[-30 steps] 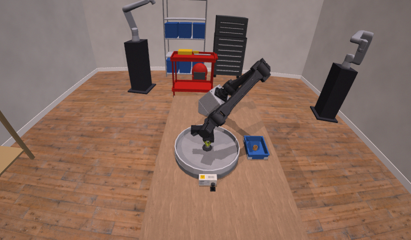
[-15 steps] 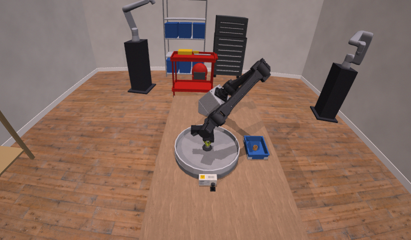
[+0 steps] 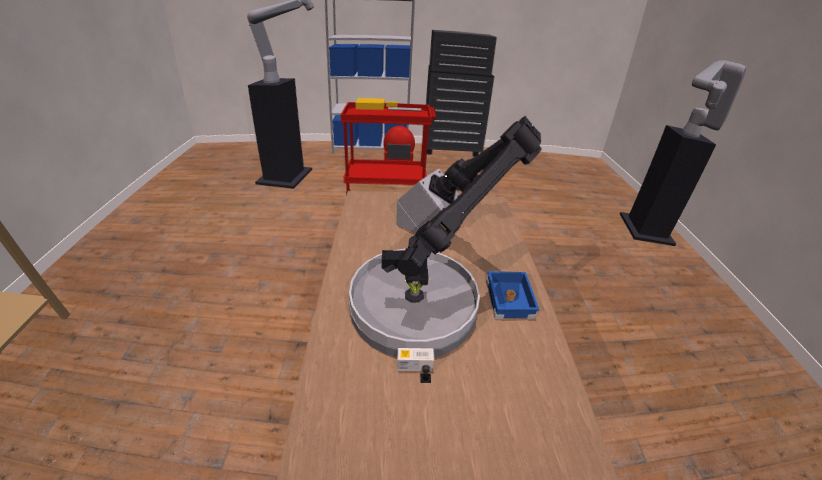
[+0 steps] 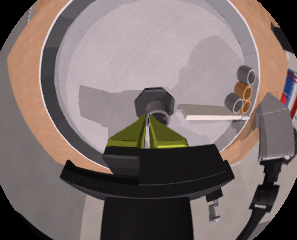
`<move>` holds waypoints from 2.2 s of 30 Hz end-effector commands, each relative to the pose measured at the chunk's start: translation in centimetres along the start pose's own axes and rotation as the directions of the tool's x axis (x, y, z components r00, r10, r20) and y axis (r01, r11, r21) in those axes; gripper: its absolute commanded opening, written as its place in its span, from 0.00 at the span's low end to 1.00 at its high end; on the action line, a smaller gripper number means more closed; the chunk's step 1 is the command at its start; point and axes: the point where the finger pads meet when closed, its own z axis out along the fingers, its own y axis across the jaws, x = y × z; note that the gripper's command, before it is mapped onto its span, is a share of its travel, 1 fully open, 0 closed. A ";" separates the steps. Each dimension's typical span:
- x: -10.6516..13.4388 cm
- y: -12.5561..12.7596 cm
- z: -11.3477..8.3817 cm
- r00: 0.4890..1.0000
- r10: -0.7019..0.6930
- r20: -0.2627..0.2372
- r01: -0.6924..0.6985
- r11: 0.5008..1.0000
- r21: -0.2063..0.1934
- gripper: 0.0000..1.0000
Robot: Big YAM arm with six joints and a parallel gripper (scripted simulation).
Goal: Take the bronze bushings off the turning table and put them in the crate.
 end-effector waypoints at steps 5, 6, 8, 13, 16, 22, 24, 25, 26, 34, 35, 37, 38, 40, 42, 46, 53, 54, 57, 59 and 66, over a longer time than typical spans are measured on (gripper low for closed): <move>-0.1 2.4 -0.2 1.000 -0.026 0.014 0.026 0.999 -0.029 0.00; -0.2 2.3 -0.2 1.000 -0.023 0.015 0.023 0.999 -0.029 0.00; -0.3 2.4 -0.2 1.000 -0.021 0.016 0.022 0.999 -0.030 0.00; -0.2 2.4 -0.1 1.000 -0.024 0.015 0.025 0.999 -0.030 0.00; -0.3 2.4 -0.4 1.000 -0.020 0.017 0.021 0.999 -0.032 0.00; -0.3 2.4 -0.3 1.000 -0.021 0.017 0.022 0.999 -0.032 0.00; -0.3 2.4 -0.3 1.000 -0.022 0.017 0.022 0.999 -0.032 0.00; -0.3 2.4 -0.3 1.000 -0.021 0.017 0.022 0.999 -0.032 0.00; -0.3 2.4 -0.3 1.000 -0.022 0.017 0.022 0.999 -0.032 0.00; -0.3 2.4 -0.3 1.000 -0.022 0.017 0.022 0.999 -0.032 0.00; -0.3 2.4 -0.3 1.000 -0.022 0.017 0.022 0.999 -0.032 0.00; -0.3 2.4 -0.3 1.000 -0.022 0.017 0.022 0.999 -0.032 0.00; -0.3 2.4 -0.3 1.000 -0.022 0.017 0.022 0.999 -0.032 0.00; -0.3 2.4 -0.3 1.000 -0.022 0.017 0.022 0.999 -0.032 0.00; -0.3 2.4 -0.3 1.000 -0.022 0.017 0.022 0.999 -0.032 0.00; -0.3 2.4 -0.3 1.000 -0.022 0.017 0.022 0.999 -0.032 0.00; -0.3 2.4 -0.3 1.000 -0.022 0.017 0.022 0.999 -0.032 0.00; -0.3 2.4 -0.3 1.000 -0.022 0.017 0.022 0.999 -0.032 0.00; -0.4 2.4 -0.2 1.000 -0.021 0.017 0.022 0.999 -0.032 0.00; -0.4 2.4 -0.1 1.000 -0.021 0.017 0.022 0.999 -0.032 0.00; -0.2 2.6 -0.4 1.000 -0.026 0.018 0.026 0.999 -0.037 0.00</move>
